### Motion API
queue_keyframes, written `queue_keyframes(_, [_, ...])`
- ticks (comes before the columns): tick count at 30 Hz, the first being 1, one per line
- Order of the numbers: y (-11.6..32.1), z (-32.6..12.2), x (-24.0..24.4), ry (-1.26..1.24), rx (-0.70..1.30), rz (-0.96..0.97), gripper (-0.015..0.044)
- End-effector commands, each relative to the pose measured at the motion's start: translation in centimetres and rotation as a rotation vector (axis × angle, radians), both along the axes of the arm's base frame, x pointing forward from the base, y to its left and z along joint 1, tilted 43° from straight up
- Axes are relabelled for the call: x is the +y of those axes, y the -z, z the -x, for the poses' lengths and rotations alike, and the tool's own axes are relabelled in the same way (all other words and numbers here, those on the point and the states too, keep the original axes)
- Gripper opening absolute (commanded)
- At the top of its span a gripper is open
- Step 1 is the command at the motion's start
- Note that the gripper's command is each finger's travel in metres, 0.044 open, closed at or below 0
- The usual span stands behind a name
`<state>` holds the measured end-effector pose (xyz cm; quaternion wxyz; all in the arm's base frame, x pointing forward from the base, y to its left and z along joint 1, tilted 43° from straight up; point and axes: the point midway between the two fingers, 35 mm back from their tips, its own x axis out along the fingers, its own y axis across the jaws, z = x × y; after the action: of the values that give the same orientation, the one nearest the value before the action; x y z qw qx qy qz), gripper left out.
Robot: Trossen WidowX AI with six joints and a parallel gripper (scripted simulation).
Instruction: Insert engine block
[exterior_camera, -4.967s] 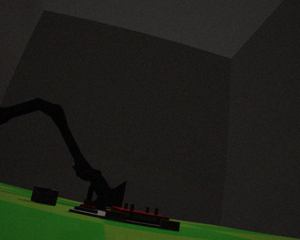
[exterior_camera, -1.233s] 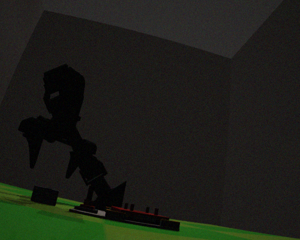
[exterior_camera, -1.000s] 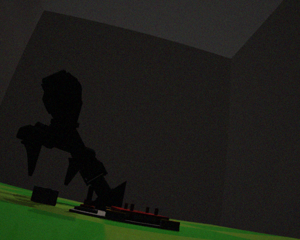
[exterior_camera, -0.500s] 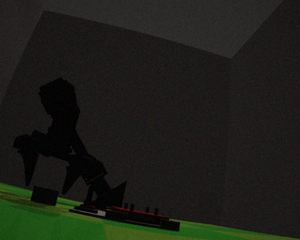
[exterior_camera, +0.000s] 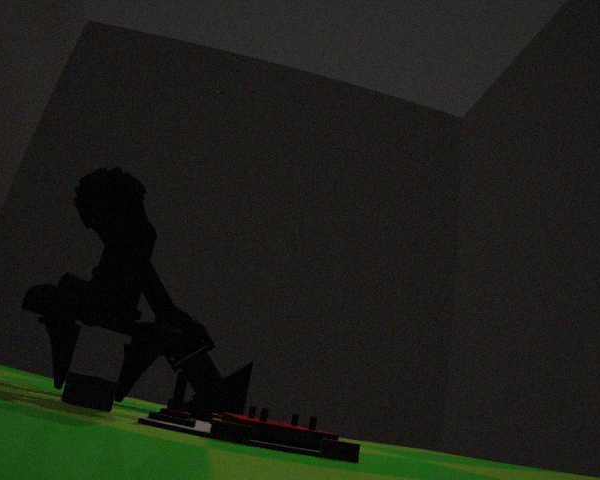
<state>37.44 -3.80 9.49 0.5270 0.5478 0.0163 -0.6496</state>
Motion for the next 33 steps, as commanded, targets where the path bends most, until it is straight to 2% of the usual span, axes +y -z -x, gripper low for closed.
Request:
queue_keyframes(1, [0.1, 0.1, -0.1, -0.003, 0.005, 0.004, 0.0256])
queue_keyframes(2, [0.1, 0.1, -0.1, -0.003, 0.005, 0.004, 0.023])
queue_keyframes(9, [0.1, 0.1, -0.1, -0.003, 0.005, 0.004, 0.0183])
queue_keyframes(16, [-0.8, 0.1, 0.9, -0.004, 0.004, -0.002, 0.0])
queue_keyframes(33, [-4.6, 0.8, 4.5, -0.004, 0.007, -0.007, 0.0])
